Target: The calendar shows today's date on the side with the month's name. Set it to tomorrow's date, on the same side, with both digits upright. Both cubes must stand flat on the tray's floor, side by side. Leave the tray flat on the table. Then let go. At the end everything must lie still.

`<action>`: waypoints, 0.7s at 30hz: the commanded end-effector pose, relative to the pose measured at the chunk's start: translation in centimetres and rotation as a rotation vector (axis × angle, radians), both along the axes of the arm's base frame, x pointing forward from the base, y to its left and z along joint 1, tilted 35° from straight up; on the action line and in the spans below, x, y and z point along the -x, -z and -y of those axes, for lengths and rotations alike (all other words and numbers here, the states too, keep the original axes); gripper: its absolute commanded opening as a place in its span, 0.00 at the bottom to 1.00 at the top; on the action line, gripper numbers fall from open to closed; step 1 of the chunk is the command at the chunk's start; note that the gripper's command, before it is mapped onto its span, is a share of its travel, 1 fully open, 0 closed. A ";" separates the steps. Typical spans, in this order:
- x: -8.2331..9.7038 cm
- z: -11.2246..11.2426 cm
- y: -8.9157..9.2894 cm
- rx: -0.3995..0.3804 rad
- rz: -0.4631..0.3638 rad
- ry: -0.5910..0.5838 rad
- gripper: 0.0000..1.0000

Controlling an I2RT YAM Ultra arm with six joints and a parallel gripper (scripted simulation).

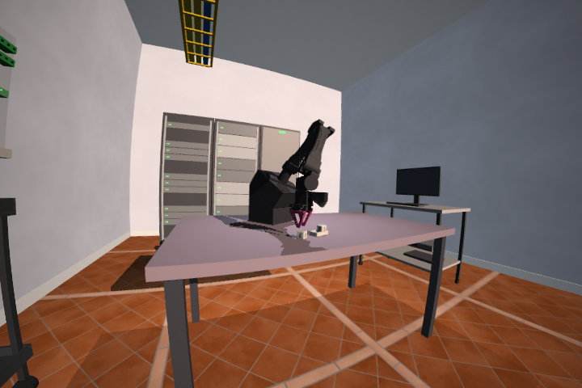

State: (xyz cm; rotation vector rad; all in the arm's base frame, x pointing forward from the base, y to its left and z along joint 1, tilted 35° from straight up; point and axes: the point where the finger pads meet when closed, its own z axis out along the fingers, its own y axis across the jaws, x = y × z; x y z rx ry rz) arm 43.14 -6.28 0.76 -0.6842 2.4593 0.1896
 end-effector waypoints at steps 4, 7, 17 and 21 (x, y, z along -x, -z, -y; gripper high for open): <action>1.5 1.0 -2.7 -0.005 0.015 0.005 0.47; 1.8 1.3 -3.4 -0.004 0.017 0.005 0.47; 1.3 1.7 -3.7 -0.001 0.016 0.005 0.47; 1.0 1.0 -3.4 0.033 -0.055 0.004 0.47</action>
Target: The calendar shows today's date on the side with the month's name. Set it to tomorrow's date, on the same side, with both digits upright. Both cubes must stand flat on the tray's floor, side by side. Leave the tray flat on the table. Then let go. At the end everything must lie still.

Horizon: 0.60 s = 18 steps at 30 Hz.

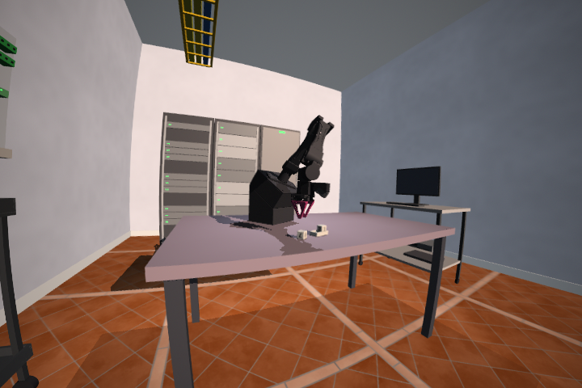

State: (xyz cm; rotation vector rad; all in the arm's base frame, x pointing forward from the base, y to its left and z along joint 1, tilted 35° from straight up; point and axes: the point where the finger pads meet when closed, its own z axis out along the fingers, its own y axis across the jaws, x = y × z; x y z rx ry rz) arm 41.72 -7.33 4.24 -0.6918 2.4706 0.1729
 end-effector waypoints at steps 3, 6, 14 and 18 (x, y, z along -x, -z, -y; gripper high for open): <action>-0.5 -0.1 0.1 0.063 -0.124 0.007 0.47; -0.4 -0.1 0.0 0.104 -0.186 0.007 0.47; 0.0 0.6 0.1 0.117 -0.220 0.025 0.47; -0.4 -0.1 -0.1 0.142 -0.251 0.009 0.47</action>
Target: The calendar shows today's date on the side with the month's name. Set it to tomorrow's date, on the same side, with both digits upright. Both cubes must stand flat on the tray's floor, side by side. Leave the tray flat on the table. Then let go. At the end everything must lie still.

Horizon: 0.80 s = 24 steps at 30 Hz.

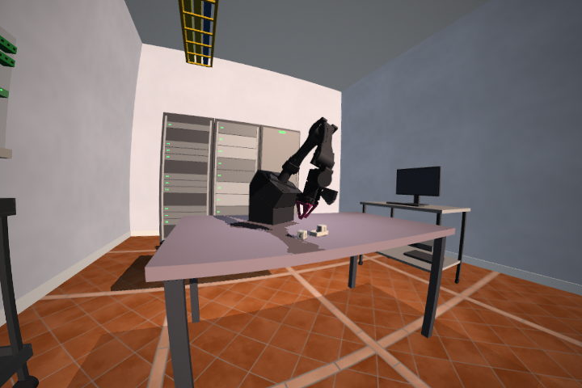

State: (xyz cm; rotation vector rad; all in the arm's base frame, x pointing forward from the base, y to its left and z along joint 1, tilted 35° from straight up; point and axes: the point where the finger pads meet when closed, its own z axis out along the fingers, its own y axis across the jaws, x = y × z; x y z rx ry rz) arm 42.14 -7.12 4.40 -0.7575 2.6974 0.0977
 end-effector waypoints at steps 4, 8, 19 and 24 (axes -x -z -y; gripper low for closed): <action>-0.1 0.0 0.1 0.068 -0.126 0.012 0.47; -0.1 0.0 0.1 0.095 -0.167 0.012 0.47; 0.0 0.2 0.0 0.139 -0.234 0.017 0.47; -0.2 -0.1 0.0 0.163 -0.278 0.015 0.47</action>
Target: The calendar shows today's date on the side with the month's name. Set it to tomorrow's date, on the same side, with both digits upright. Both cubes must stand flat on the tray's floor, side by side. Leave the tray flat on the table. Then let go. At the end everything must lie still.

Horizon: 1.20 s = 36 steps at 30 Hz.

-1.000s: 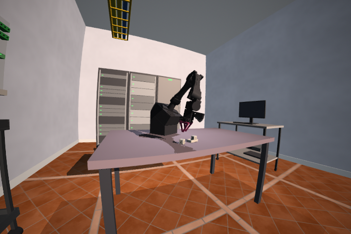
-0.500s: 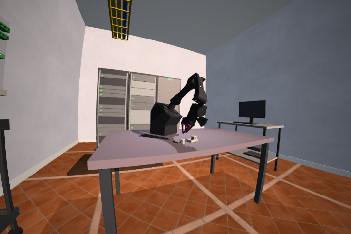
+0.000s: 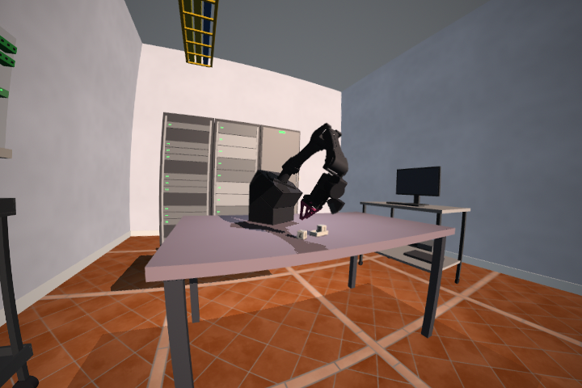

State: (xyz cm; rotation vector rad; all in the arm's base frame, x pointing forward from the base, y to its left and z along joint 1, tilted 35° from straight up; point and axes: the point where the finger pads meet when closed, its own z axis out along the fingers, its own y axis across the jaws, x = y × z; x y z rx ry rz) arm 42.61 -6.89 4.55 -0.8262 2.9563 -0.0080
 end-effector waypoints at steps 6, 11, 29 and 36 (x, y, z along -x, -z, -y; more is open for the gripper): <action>0.2 0.1 0.2 0.073 -0.128 0.012 0.47; 0.3 0.0 0.1 0.118 -0.195 0.011 0.47; 0.3 0.7 0.2 0.128 -0.202 0.024 0.47; -0.1 0.6 0.3 0.129 -0.194 0.023 0.47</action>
